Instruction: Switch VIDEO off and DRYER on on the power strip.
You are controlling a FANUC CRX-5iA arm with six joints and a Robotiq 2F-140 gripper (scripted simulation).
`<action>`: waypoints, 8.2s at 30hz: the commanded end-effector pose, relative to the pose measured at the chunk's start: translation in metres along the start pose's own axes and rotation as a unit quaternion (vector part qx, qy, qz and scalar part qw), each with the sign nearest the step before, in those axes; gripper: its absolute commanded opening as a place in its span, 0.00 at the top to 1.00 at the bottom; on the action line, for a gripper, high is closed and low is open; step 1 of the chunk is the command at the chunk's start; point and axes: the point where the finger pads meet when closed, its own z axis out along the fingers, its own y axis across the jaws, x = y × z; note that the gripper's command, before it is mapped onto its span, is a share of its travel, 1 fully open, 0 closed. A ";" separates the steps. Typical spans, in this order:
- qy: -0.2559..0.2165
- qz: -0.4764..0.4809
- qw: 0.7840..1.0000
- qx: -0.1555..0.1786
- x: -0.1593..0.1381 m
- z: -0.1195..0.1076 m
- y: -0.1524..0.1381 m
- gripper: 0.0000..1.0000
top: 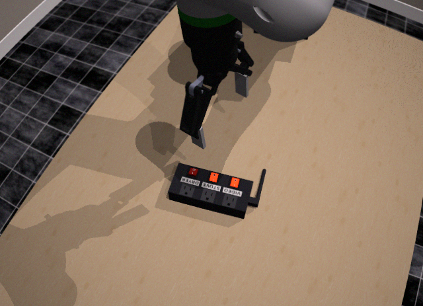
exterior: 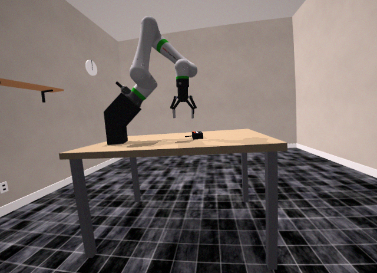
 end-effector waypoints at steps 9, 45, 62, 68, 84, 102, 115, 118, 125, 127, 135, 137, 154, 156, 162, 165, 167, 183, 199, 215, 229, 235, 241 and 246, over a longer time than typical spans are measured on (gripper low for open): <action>-0.033 -0.070 0.997 -0.021 0.022 -0.011 0.035 0.00; -0.039 -0.173 0.983 -0.036 0.066 0.032 0.047 0.00; -0.037 -0.180 0.982 -0.036 0.070 0.036 0.046 1.00; -0.037 -0.180 0.982 -0.036 0.070 0.036 0.046 1.00; -0.037 -0.180 0.982 -0.036 0.070 0.036 0.046 1.00; -0.038 -0.180 0.982 -0.036 0.070 0.043 0.046 1.00; -0.038 -0.180 0.982 -0.036 0.069 0.057 0.047 1.00; -0.038 -0.180 0.982 -0.036 0.069 0.060 0.047 1.00; -0.038 -0.180 0.982 -0.036 0.069 0.069 0.048 1.00; -0.038 -0.180 0.982 -0.036 0.069 0.071 0.048 1.00; -0.038 -0.180 0.982 -0.036 0.069 0.077 0.048 1.00; -0.038 -0.180 0.982 -0.036 0.069 0.078 0.048 1.00; -0.038 -0.180 0.982 -0.036 0.069 0.080 0.048 1.00; -0.038 -0.180 0.982 -0.036 0.069 0.080 0.048 1.00; -0.038 -0.180 0.982 -0.036 0.069 0.080 0.048 1.00; -0.038 -0.180 0.982 -0.036 0.069 0.080 0.048 1.00; -0.038 -0.180 0.982 -0.036 0.069 0.080 0.048 1.00; -0.038 -0.180 0.982 -0.036 0.069 0.080 0.048 1.00; -0.038 -0.180 0.982 -0.036 0.068 0.082 0.049 1.00; -0.038 -0.180 0.982 -0.036 0.068 0.088 0.049 1.00; -0.038 -0.180 0.982 -0.036 0.068 0.090 0.049 1.00; -0.038 -0.180 0.982 -0.036 0.068 0.090 0.049 1.00; -0.038 -0.180 0.982 -0.036 0.068 0.090 0.049 1.00; -0.038 -0.180 0.982 -0.036 0.068 0.084 0.049 1.00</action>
